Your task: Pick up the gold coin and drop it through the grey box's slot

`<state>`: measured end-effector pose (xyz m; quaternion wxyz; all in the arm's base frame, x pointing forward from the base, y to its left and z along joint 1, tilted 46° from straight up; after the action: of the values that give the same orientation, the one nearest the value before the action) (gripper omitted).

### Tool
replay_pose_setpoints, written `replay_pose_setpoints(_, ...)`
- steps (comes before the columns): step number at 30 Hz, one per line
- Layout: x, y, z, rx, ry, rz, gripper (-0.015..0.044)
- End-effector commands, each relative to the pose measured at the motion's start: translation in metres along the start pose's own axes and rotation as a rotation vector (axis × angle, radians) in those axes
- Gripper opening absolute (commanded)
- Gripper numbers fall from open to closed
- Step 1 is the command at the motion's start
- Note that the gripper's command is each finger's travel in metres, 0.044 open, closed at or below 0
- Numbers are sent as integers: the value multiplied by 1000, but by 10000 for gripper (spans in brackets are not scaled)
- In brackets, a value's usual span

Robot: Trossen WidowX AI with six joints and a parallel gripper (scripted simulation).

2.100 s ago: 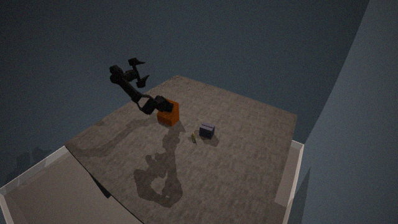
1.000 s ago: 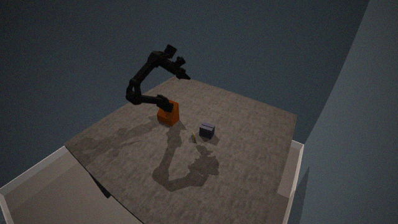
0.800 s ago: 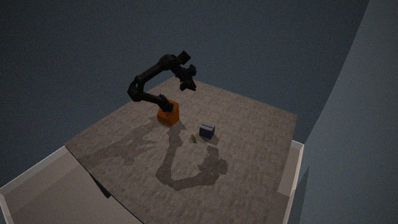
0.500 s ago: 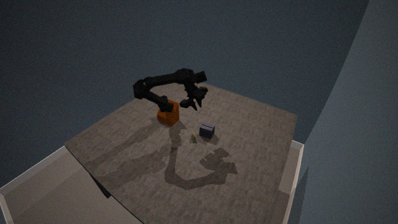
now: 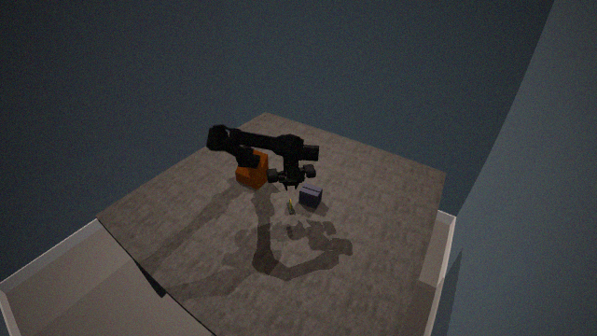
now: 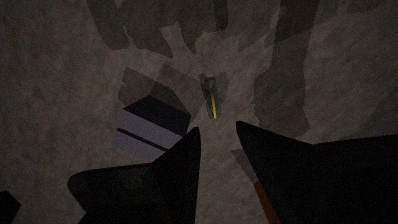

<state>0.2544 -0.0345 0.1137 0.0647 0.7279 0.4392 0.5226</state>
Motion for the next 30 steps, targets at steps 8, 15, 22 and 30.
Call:
replay_pose_setpoints(8, -43, -1, -2, -5, -19, 4, 161)
replay_pose_setpoints(15, -52, -1, -1, -5, -19, 4, 161)
replay_pose_setpoints(22, -63, -1, -1, -5, -18, 5, 161)
replay_pose_setpoints(30, -76, -1, -1, -5, -18, 5, 161)
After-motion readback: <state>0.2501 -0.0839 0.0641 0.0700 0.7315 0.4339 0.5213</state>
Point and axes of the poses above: the point midway between the two fingers, 35 mm back from their tips, its own x axis back along the fingers, its own z axis across the jaws, y = z × x, the point moved 4 cm from there along x, back along the fingers, and after that the axes turned 1 degree about -x, right-handed, at the moved point
